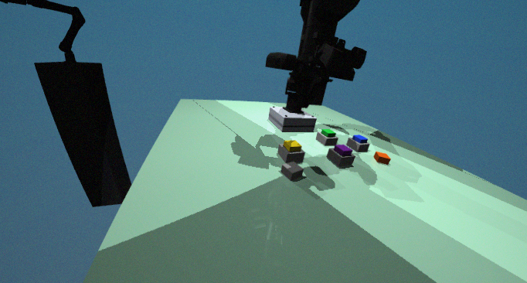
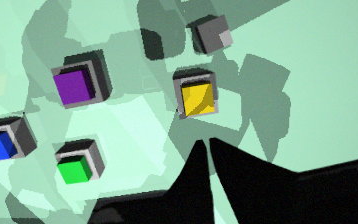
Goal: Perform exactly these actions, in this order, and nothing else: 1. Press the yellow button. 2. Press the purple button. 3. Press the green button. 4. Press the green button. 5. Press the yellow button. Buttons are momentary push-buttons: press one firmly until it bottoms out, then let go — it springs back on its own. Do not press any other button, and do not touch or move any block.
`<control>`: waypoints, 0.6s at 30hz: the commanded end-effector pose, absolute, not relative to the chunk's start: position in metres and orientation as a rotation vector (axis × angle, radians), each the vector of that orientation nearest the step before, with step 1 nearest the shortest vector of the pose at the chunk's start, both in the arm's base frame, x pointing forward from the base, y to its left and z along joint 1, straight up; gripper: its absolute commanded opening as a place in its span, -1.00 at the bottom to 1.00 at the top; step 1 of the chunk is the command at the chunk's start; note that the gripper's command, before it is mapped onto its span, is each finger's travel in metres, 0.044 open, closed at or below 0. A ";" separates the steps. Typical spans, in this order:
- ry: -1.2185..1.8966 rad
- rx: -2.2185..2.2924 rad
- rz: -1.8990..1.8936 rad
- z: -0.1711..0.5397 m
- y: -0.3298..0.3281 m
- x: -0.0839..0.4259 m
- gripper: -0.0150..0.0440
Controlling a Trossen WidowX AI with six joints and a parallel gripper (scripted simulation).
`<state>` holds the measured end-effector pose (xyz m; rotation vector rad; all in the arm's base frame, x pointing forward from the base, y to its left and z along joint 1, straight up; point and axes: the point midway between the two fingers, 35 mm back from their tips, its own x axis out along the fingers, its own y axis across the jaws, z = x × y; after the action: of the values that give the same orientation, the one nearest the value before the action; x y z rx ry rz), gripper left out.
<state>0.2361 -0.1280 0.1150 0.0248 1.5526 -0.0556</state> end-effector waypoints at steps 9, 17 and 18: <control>1.545 0.017 -0.040 0.053 -0.139 0.240 -0.42; 1.545 0.017 -0.040 0.051 -0.139 0.240 -0.42; 1.545 0.017 -0.040 0.049 -0.139 0.240 -0.42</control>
<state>0.2418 -0.1409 0.0569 0.0147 1.5390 -0.0520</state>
